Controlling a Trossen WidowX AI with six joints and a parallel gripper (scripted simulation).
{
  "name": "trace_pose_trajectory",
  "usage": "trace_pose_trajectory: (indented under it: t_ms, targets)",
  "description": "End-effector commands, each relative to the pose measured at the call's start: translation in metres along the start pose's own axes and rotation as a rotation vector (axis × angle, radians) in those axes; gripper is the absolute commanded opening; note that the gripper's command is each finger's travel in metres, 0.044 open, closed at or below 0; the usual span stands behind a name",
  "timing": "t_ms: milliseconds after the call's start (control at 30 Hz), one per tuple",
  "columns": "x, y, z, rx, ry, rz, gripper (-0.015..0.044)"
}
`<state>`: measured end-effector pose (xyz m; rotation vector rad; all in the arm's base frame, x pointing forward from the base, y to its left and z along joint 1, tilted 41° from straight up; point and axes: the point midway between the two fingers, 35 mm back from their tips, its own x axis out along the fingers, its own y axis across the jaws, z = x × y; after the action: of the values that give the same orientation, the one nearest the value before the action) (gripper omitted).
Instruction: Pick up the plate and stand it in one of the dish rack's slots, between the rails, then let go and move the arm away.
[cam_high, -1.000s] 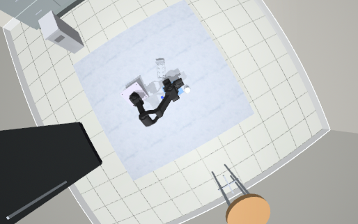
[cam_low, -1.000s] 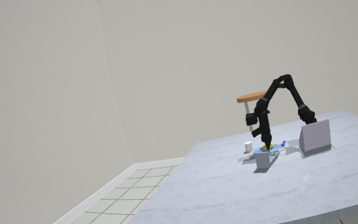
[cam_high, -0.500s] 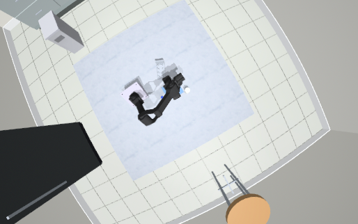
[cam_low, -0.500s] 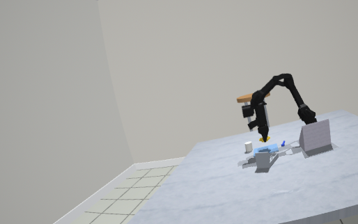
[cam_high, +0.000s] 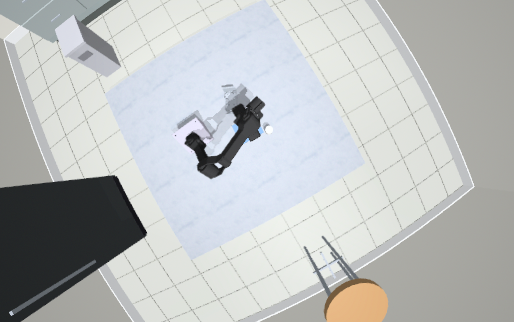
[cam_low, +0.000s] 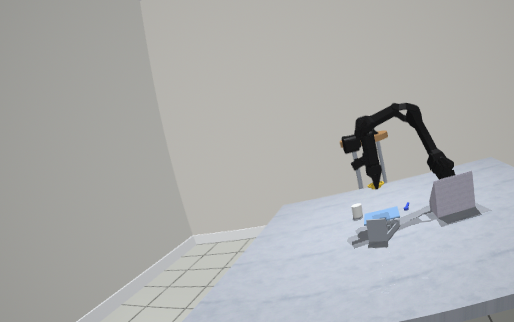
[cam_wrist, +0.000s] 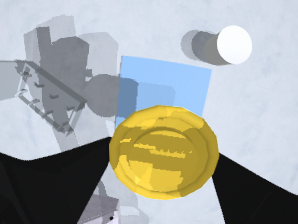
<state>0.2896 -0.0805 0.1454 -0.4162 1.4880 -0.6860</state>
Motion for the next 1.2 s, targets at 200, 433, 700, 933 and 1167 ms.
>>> trace_pose_trajectory:
  t_ms: [200, 433, 700, 933, 1167]
  targets:
    - [-0.037, 0.002, 0.002, -0.006, -0.001, -0.001, 0.0000]
    - [-0.057, 0.001, 0.002, -0.010, 0.000, -0.008, 0.0000]
    - [-0.058, 0.047, -0.013, 0.166, 0.005, 0.005, 0.0000]
    - [-0.057, 0.098, -0.042, 0.396, 0.015, 0.001, 0.0000]
    - [-0.057, 0.107, -0.049, 0.444, 0.016, -0.003, 0.0000]
